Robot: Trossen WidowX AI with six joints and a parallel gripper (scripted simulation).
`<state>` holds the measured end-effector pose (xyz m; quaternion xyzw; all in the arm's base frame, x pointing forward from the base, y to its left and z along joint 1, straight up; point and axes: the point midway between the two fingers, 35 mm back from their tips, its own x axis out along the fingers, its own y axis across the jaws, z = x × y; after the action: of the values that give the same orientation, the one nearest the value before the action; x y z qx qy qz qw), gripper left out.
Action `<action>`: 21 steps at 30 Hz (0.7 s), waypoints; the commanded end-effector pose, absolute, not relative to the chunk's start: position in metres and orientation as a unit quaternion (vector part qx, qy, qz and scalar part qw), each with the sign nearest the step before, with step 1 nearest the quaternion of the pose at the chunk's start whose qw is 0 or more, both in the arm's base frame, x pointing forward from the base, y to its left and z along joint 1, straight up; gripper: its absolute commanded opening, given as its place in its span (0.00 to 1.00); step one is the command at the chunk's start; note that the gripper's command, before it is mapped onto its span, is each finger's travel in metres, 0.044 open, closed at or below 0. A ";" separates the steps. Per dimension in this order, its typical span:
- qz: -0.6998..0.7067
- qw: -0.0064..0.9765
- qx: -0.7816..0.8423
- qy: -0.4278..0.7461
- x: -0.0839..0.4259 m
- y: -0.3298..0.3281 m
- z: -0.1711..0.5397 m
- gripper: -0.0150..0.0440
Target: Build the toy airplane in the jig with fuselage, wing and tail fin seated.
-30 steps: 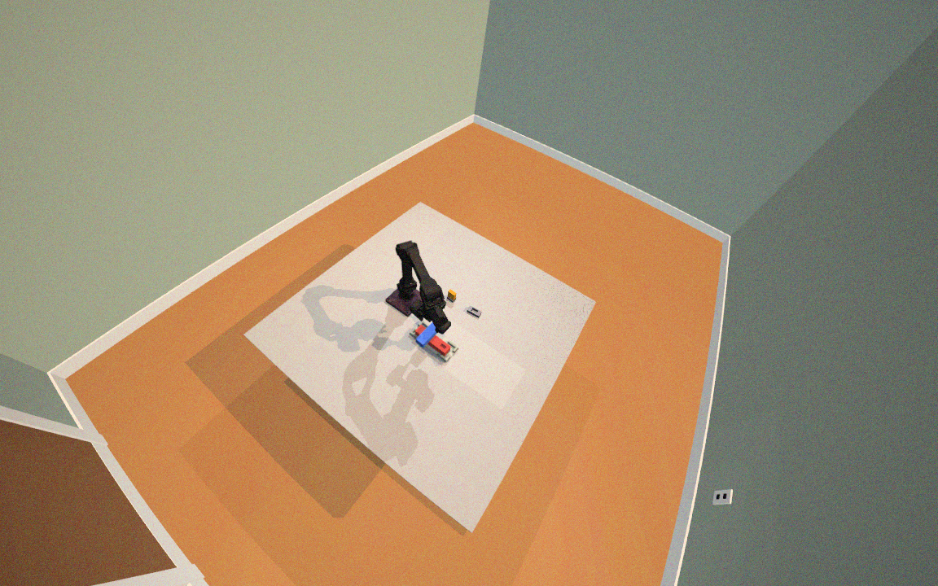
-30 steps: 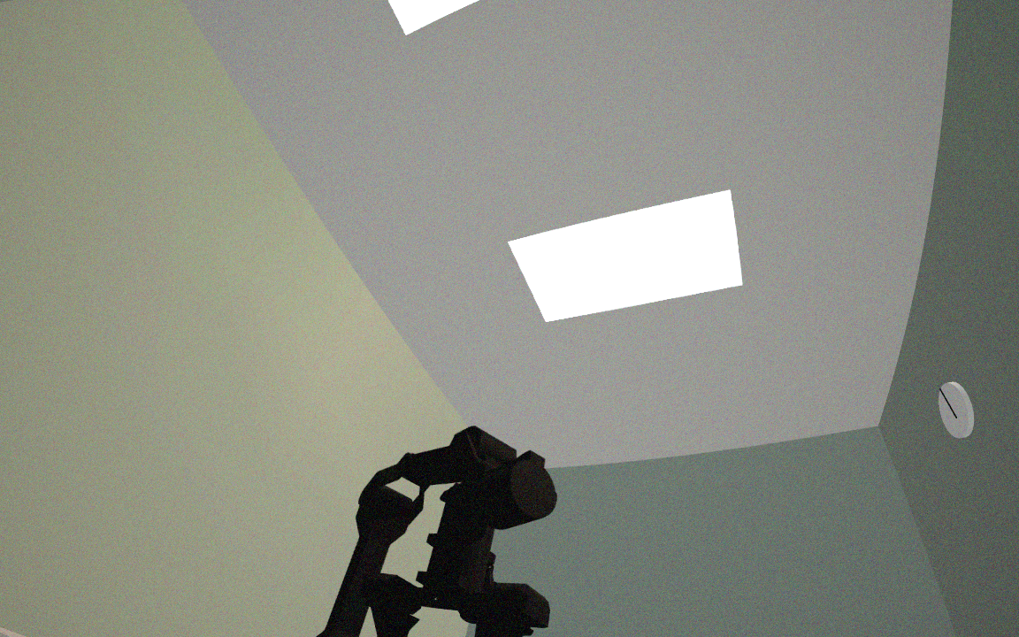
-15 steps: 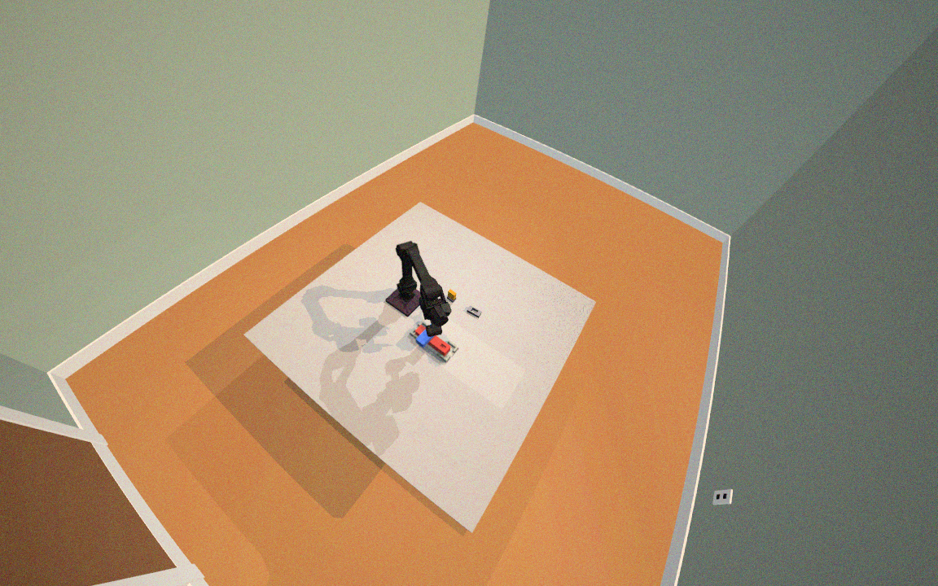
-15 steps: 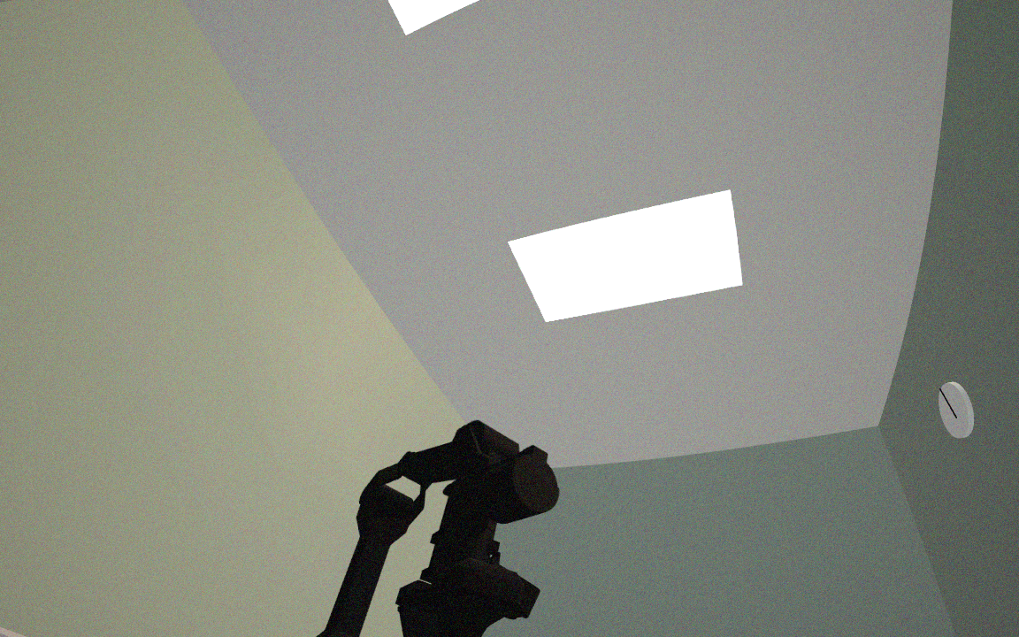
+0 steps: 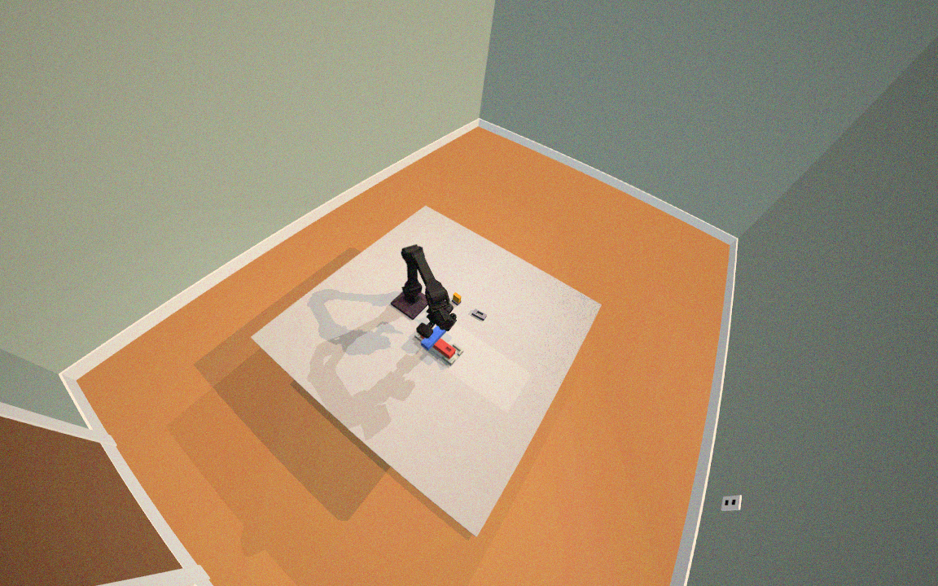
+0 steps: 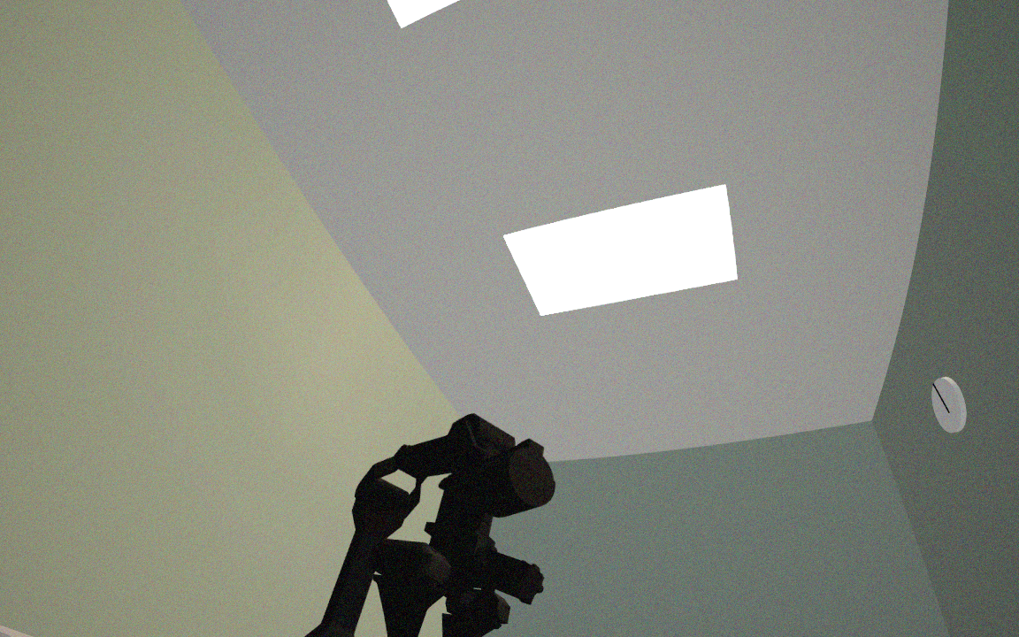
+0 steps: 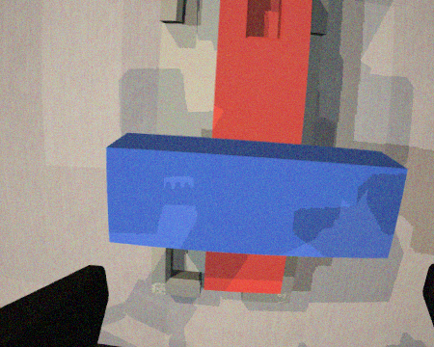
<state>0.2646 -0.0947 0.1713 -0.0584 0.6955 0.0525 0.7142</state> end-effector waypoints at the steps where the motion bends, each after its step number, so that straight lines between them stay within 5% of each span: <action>1: 0.022 0.715 -0.031 0.698 0.265 -0.095 0.171 1.00; 6: 0.022 0.716 -0.030 0.698 0.266 -0.087 0.171 1.00; 21: 0.029 0.715 -0.023 0.699 0.229 0.098 0.170 1.00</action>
<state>0.2473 0.0702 0.1715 -0.0245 0.6954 0.0303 0.7175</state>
